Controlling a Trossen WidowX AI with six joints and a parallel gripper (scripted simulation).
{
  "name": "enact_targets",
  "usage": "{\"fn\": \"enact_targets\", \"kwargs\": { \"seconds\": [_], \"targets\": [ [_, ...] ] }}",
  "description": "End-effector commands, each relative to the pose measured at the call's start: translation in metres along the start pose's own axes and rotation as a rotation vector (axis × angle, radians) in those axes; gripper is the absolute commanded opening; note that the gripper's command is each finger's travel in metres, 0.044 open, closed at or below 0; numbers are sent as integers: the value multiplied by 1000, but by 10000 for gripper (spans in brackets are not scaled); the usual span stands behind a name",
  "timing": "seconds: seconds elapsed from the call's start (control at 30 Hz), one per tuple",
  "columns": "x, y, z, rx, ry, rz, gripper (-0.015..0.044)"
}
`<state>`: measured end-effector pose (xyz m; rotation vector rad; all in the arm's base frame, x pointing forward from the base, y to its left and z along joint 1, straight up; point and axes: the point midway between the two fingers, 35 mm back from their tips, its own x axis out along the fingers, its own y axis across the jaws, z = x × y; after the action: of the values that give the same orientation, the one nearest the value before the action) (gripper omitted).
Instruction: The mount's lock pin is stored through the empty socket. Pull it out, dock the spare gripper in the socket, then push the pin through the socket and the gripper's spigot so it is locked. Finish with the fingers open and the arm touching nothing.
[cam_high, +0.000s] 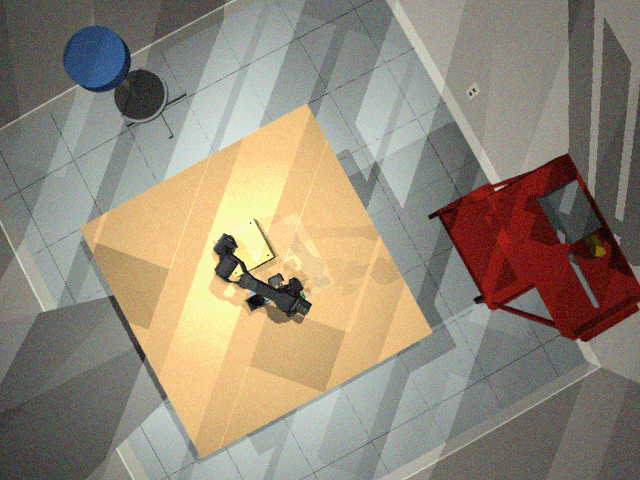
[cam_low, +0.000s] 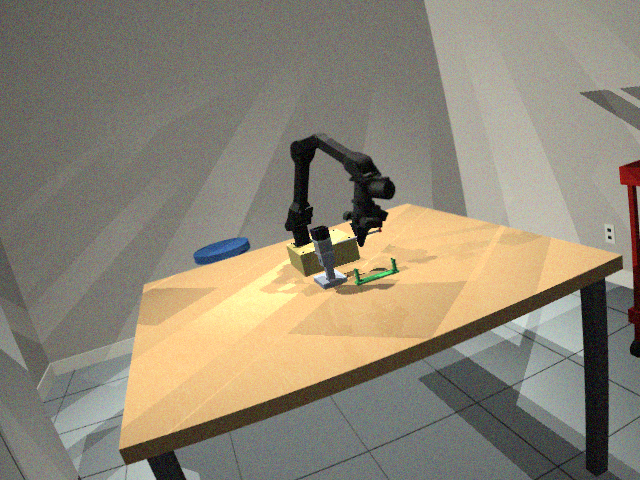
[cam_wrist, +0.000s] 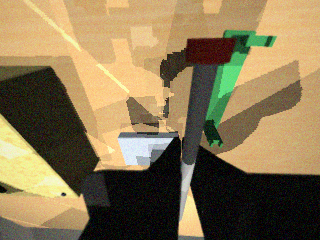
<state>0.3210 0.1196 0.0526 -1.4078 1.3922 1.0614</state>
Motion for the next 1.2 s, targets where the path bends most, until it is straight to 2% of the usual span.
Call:
{"fn": "enact_targets", "kwargs": {
  "seconds": [0.0, 0.33, 0.67, 1.17],
  "targets": [
    [-3, 11, 0, -1, -7, -4, 0],
    [-2, 29, -2, -10, -8, -4, 0],
    [43, 30, 11, -17, -11, -1, 0],
    [46, 31, 3, -14, -12, -3, 0]
  ]
}}
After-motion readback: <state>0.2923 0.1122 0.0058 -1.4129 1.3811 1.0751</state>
